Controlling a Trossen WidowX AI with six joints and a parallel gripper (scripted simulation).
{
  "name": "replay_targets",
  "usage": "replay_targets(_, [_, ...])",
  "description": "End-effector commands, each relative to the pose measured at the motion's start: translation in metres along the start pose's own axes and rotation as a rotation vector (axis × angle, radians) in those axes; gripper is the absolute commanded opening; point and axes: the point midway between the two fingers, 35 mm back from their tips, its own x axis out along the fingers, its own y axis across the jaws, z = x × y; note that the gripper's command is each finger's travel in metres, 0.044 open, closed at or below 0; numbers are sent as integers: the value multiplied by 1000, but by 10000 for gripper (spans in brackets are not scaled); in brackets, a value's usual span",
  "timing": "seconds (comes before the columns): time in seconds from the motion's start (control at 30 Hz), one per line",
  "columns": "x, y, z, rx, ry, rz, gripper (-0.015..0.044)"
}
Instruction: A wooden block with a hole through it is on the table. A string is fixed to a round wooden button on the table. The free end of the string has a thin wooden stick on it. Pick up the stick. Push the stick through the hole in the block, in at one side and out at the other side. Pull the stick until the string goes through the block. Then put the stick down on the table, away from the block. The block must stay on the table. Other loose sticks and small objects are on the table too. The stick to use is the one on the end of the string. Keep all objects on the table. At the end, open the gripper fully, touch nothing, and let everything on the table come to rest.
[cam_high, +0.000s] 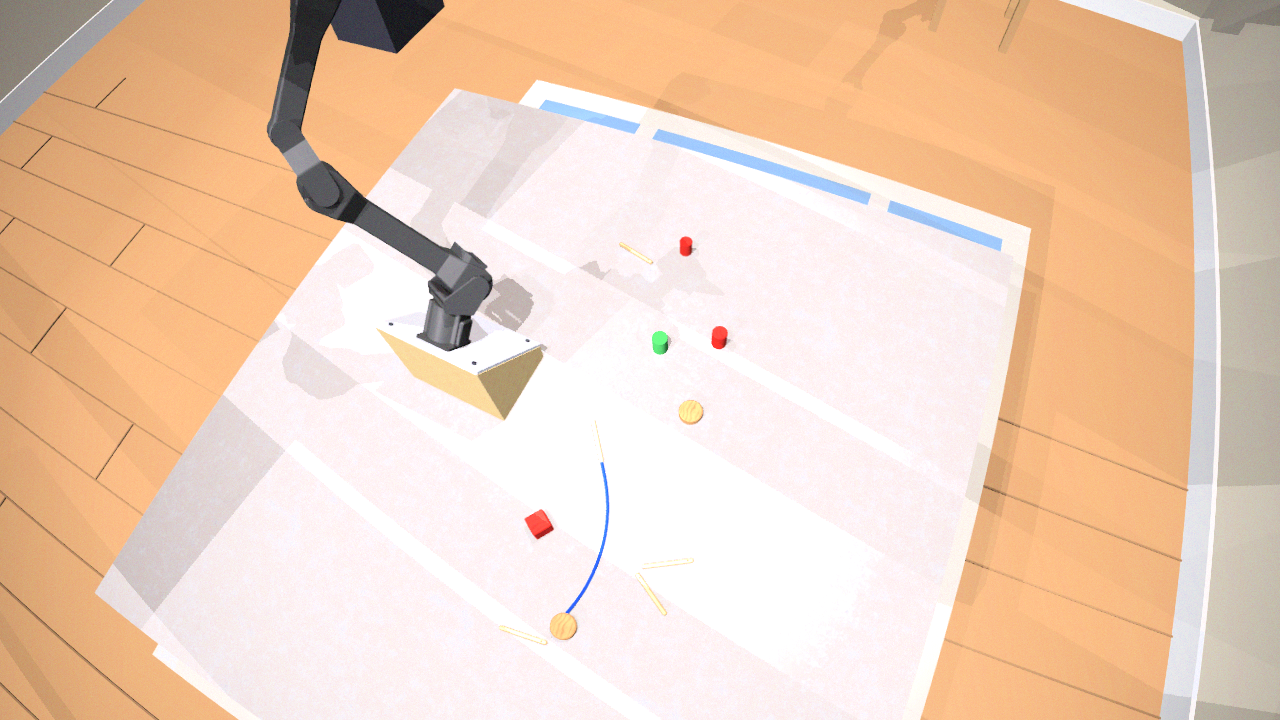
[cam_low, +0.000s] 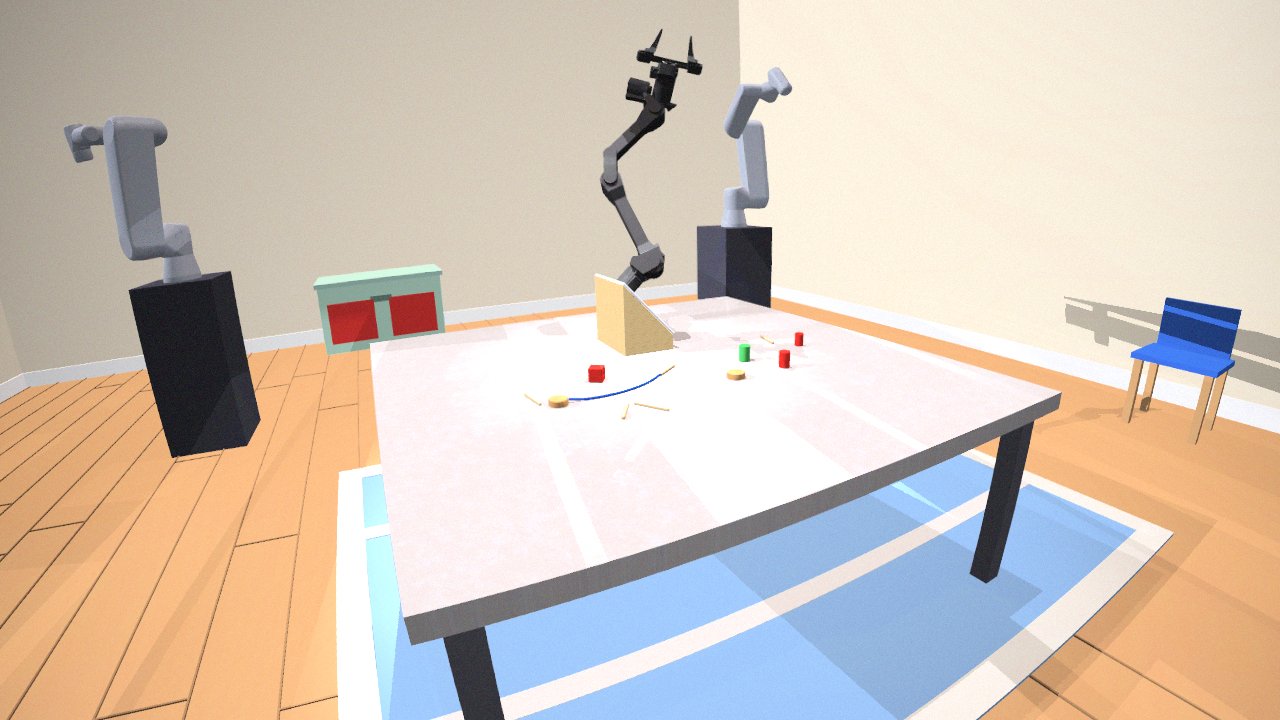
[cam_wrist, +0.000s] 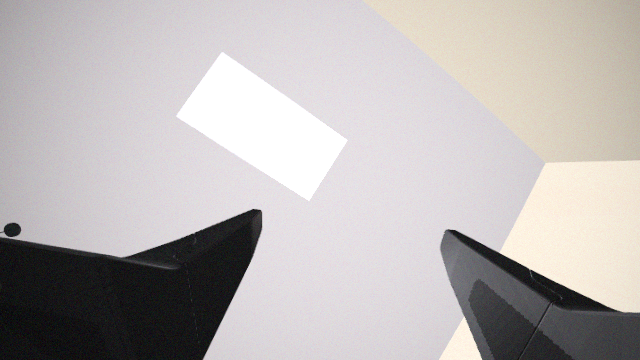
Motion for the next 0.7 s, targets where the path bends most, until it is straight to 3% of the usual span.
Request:
replay_targets(0.0, [0,0,0,0,0,0,426])
replay_targets(0.17, [-2,-24,-7,-89,23,-29,440])
replay_targets(0.4, [-14,-121,-19,-423,113,-144,440])
replay_targets(0.67, [-34,-243,4,-783,225,-309,440])
